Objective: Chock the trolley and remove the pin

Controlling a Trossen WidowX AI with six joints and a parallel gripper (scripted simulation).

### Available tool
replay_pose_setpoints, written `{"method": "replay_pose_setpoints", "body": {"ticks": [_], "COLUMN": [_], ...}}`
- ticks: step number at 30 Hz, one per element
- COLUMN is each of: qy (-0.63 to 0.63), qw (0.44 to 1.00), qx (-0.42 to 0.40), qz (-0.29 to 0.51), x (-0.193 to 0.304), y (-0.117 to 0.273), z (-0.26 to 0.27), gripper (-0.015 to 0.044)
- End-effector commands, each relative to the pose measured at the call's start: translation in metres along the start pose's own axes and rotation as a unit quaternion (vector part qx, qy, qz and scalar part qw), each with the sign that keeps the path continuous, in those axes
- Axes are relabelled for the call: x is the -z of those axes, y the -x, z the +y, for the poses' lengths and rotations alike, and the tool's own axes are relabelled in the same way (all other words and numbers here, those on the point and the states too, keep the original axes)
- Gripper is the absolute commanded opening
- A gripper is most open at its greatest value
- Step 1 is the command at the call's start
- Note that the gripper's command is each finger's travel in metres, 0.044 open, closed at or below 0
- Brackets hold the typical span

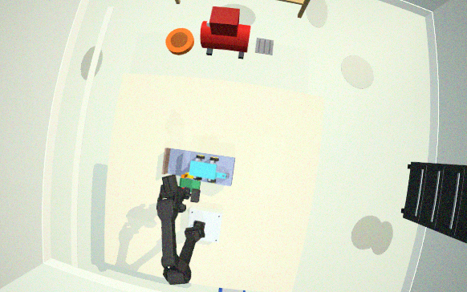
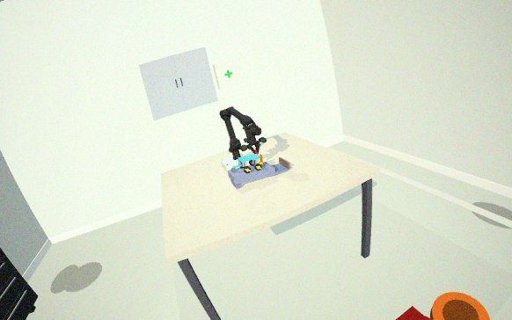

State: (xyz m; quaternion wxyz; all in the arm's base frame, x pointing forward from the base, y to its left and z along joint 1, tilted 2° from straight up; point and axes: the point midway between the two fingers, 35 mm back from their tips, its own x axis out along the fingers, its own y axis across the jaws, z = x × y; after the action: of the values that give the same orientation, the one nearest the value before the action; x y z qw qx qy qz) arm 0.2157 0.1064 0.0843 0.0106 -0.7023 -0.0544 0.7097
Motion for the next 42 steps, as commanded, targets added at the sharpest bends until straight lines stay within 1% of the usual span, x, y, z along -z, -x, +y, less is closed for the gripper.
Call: {"method": "replay_pose_setpoints", "body": {"ticks": [1, 14, 19, 26, 42], "qy": [0.001, 0.001, 0.001, 0.001, 0.001], "qw": [0.999, 0.999, 0.999, 0.999, 0.999], "qx": [0.037, 0.046, 0.047, 0.046, 0.046], "qz": [-0.002, -0.001, -0.001, -0.001, -0.001], "x": [-0.001, -0.002, -0.003, -0.002, -0.001], "y": [-0.013, -0.053, -0.057, -0.057, -0.06], "z": [-0.003, -0.019, -0.021, -0.018, -0.007], "gripper": [0.0, 0.0, 0.0, 0.0184, 0.019]}}
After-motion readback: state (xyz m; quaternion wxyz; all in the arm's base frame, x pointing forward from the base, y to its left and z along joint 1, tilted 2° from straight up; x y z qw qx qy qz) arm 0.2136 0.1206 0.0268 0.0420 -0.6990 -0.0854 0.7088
